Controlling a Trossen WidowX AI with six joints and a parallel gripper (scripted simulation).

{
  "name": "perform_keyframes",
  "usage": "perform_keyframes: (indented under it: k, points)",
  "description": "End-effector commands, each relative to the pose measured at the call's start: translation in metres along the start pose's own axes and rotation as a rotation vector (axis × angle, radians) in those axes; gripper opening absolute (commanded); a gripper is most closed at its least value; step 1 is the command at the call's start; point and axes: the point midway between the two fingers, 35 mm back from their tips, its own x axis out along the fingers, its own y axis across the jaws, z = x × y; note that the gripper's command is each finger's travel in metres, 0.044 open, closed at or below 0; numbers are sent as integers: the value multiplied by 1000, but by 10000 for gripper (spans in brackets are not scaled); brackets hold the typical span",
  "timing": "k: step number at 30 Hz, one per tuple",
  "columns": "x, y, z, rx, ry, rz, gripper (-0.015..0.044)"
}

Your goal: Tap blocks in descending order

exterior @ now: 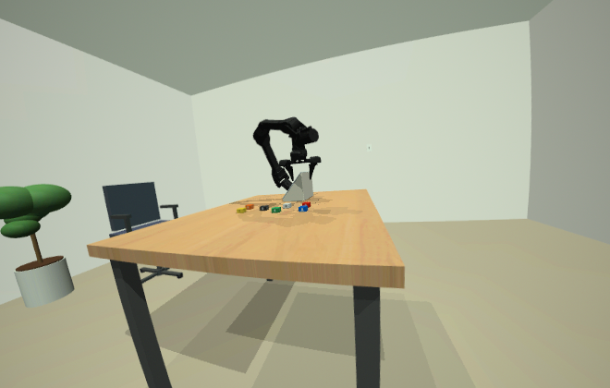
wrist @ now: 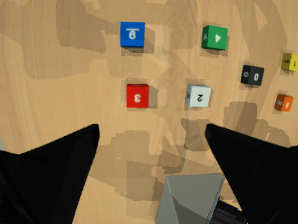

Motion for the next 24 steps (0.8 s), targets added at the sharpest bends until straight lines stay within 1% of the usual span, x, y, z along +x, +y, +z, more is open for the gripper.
perform_keyframes:
  k: [1, 12, 14, 20, 24]
  points:
    - [0, 2, 0, 6, 2, 4, 400]
    - [0, 3, 2, 6, 2, 4, 400]
    - [-1, 5, 14, 7, 1, 5, 400]
    - [-1, 12, 71, 9, -1, 4, 400]
    - [0, 12, 77, 10, -1, 4, 400]
